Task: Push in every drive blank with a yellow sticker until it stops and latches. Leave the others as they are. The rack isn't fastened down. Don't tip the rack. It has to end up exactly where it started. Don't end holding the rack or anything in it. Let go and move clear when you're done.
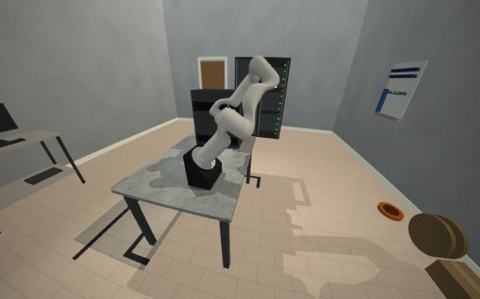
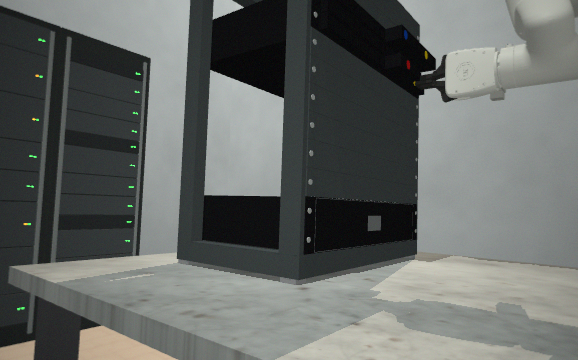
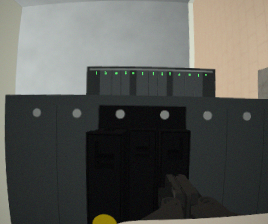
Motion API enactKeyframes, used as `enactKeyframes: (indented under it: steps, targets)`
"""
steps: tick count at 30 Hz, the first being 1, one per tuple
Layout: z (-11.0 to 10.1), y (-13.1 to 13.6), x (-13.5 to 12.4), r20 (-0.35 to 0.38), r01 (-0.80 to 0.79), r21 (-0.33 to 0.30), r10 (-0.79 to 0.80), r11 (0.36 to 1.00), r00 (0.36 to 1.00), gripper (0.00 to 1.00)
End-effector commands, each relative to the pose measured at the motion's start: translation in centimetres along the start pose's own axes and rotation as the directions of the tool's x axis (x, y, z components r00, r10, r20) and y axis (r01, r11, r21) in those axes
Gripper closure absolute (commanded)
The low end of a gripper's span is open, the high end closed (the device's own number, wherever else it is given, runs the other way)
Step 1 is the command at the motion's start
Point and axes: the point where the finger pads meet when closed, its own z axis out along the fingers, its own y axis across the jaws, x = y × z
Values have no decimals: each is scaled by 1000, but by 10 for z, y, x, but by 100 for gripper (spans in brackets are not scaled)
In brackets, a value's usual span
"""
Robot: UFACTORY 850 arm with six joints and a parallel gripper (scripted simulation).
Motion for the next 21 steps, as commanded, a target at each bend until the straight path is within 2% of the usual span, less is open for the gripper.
enactKeyframes:
  steps: [1, 21]
  targets:
    - [2, -1, 0, -1, -1, 2, 1, 1000, 1000, 100]
    - [6, -1, 0, -1, -1, 2, 1, 1000, 1000, 100]
